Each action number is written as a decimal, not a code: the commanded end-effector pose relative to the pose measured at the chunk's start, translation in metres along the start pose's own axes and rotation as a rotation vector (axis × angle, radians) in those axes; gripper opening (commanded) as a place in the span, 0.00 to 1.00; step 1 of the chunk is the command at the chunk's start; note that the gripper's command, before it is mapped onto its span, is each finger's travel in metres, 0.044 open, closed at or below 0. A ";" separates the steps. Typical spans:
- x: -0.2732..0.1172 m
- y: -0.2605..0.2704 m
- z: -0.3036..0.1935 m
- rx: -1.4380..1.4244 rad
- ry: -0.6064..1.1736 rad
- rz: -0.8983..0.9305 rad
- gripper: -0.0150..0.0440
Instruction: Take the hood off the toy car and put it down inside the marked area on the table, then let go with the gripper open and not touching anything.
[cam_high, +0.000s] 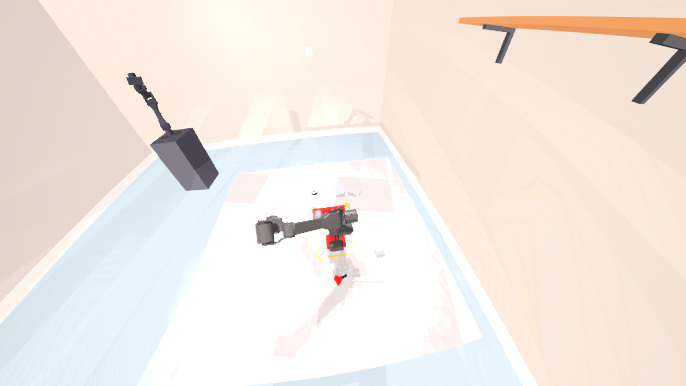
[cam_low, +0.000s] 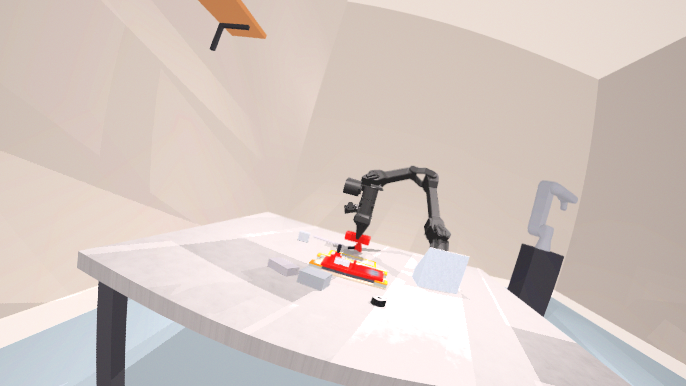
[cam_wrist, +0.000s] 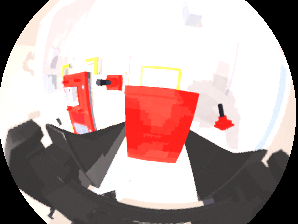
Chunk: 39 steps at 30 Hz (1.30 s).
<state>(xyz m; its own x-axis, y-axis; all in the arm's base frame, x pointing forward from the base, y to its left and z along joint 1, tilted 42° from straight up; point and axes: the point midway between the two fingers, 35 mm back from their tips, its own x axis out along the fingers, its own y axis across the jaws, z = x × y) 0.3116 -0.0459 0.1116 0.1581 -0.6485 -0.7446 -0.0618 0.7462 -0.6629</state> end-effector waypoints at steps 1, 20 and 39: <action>0.004 0.001 -0.001 -0.006 0.003 0.001 0.25; 0.020 0.001 -0.001 -0.006 0.003 0.000 0.25; 0.035 0.000 -0.002 -0.006 0.003 -0.001 0.25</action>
<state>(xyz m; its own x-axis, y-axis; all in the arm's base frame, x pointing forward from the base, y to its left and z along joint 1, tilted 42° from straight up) 0.3165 -0.0675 0.0884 0.1586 -0.6519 -0.7415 -0.0610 0.7431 -0.6664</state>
